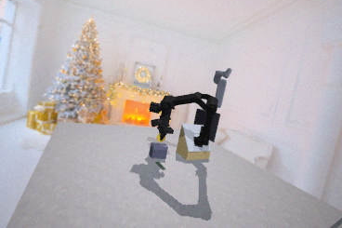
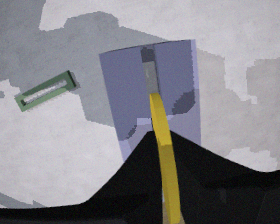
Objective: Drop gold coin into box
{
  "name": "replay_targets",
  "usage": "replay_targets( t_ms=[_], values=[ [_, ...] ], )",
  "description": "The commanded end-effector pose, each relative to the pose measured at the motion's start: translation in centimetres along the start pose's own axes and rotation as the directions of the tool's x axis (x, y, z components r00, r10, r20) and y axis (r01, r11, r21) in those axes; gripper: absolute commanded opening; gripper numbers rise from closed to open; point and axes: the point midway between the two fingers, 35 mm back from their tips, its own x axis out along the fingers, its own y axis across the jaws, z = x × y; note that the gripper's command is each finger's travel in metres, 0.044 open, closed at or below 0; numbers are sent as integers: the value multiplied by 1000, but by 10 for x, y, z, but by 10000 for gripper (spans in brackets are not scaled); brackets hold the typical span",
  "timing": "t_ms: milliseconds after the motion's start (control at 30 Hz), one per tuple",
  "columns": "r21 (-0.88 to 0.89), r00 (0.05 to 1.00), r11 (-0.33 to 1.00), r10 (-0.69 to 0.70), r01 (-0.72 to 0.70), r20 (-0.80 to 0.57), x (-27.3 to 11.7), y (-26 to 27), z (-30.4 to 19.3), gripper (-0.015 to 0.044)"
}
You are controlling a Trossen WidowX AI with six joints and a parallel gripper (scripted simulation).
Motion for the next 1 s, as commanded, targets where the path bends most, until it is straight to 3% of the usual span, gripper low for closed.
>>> replay_targets(
  t_ms=[0,967],
  values=[
    [-2,1000,1000,-1,1,0,0,2,1,0],
    [-6,1000,1000,0,0,0,0,-2,0,0]
  ],
)
